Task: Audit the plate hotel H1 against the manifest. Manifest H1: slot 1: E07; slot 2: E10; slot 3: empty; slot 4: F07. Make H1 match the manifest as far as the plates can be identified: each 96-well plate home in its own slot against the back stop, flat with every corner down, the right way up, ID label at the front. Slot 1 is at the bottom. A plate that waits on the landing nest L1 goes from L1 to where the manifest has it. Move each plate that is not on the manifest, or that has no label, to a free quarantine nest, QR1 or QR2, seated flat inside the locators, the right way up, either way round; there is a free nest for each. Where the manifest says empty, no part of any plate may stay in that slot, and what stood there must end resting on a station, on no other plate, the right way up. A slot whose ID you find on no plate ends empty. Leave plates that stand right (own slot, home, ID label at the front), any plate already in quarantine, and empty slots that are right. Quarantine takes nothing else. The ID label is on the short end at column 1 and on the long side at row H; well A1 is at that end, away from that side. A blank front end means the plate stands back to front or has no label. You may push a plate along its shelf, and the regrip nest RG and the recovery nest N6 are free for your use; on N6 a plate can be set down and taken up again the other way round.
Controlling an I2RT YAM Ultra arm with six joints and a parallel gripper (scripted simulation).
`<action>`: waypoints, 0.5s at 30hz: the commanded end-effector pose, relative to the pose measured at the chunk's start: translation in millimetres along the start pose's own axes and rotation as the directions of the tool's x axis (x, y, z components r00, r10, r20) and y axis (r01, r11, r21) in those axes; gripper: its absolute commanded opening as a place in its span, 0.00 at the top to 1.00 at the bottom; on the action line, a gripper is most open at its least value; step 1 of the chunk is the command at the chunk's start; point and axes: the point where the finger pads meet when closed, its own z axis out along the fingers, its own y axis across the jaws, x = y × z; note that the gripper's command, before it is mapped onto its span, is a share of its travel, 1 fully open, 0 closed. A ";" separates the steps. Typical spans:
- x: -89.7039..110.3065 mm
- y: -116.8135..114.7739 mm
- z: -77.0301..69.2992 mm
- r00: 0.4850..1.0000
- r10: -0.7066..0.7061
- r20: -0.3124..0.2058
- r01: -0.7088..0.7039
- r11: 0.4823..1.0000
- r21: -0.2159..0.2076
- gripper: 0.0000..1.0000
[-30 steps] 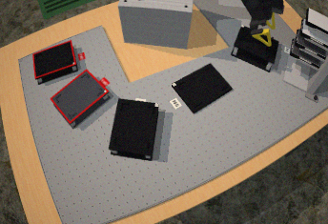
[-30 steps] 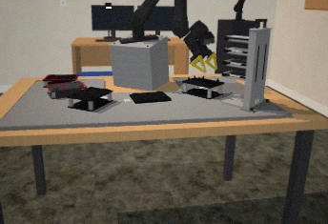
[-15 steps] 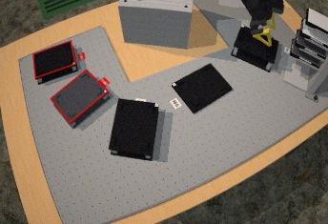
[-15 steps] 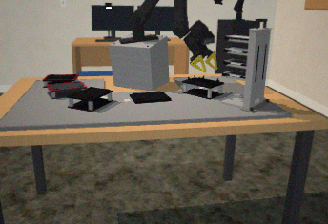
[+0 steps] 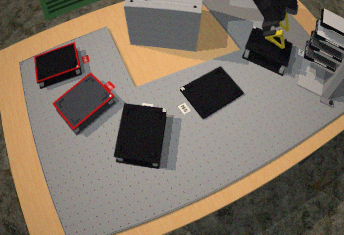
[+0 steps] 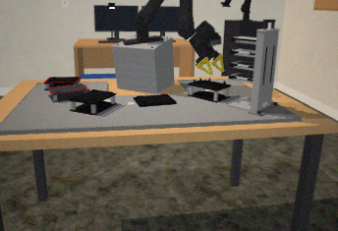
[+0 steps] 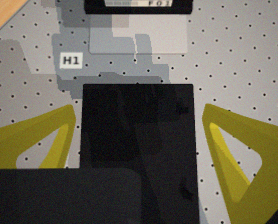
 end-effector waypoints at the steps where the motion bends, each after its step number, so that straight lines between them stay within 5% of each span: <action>1: -31.7 3.7 -2.1 0.997 0.027 0.079 -0.027 1.000 -0.007 0.00; 3: -11.5 2.6 -10.6 0.999 0.011 0.037 -0.011 1.000 -0.004 0.00; 15: -4.6 2.1 -26.6 1.000 0.005 0.019 -0.005 1.000 -0.003 0.00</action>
